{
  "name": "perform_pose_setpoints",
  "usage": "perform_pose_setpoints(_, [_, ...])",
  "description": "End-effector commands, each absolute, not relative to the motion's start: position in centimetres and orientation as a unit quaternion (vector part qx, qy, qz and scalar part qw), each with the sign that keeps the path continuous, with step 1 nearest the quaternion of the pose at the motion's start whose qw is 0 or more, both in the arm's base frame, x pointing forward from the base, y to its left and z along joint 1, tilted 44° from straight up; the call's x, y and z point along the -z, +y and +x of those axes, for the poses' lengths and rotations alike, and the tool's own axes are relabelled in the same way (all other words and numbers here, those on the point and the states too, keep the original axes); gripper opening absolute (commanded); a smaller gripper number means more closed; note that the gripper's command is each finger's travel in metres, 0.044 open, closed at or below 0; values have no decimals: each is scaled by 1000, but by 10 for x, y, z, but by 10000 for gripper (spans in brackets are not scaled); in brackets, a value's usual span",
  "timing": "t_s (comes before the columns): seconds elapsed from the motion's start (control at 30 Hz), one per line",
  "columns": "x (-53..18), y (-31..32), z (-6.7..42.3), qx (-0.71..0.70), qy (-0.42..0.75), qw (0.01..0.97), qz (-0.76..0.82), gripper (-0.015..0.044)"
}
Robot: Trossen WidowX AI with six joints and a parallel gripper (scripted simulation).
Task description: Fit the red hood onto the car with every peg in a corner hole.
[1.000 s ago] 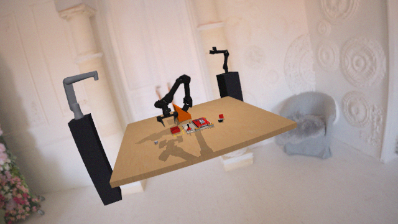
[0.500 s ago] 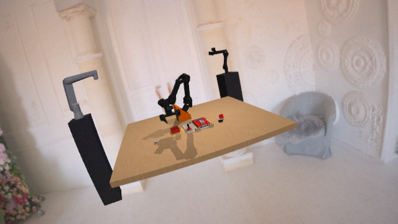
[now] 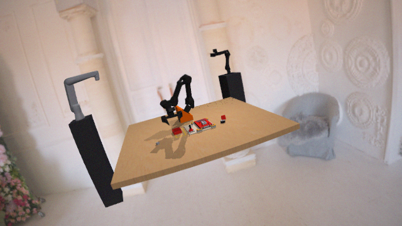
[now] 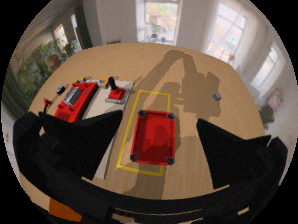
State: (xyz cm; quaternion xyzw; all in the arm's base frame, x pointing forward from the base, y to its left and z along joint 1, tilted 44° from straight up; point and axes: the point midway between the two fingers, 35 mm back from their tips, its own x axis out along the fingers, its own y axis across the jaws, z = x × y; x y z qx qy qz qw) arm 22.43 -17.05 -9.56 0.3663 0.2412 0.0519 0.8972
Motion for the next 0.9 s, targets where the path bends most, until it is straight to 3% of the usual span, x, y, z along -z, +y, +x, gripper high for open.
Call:
perform_pose_setpoints(0.0, [100,-165,225,-54,243,894,372,440])
perform_pose_setpoints(0.87, [119,-149,229,-53,241,896,368,440])
